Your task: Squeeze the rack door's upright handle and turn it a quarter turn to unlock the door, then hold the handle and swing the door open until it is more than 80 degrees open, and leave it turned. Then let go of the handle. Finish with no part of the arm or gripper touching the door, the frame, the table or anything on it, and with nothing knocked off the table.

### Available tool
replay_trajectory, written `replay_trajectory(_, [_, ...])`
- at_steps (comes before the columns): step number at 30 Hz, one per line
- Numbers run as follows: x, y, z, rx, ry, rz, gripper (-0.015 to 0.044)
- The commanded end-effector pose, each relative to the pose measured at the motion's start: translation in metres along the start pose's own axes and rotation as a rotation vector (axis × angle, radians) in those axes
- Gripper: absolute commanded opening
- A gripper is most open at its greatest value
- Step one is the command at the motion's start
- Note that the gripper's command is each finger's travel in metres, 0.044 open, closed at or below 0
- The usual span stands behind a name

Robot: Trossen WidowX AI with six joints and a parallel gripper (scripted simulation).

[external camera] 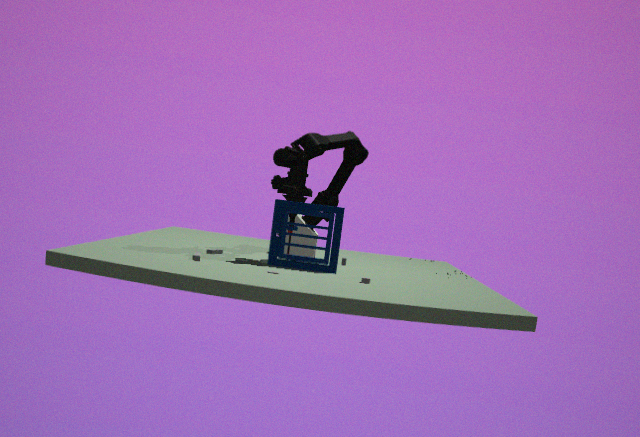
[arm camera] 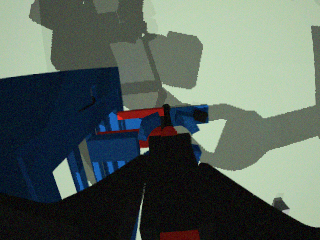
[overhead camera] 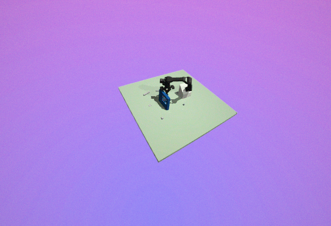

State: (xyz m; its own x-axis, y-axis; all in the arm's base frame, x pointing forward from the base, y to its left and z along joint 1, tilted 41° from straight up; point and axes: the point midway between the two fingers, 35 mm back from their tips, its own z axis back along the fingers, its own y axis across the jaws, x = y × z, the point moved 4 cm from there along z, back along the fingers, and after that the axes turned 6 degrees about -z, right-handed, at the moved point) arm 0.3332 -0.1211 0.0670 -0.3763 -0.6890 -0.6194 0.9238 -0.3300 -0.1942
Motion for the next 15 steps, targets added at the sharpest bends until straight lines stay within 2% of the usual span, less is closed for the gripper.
replay_trajectory(1, [-0.0009,-0.0002,-0.0006,-0.001,0.006,-0.095,0.0013])
replay_trajectory(6, [-0.0009,-0.0002,-0.0006,-0.001,0.006,-0.095,0.0013])
replay_trajectory(15, [-0.0009,-0.0002,-0.0006,-0.001,0.006,-0.095,0.0249])
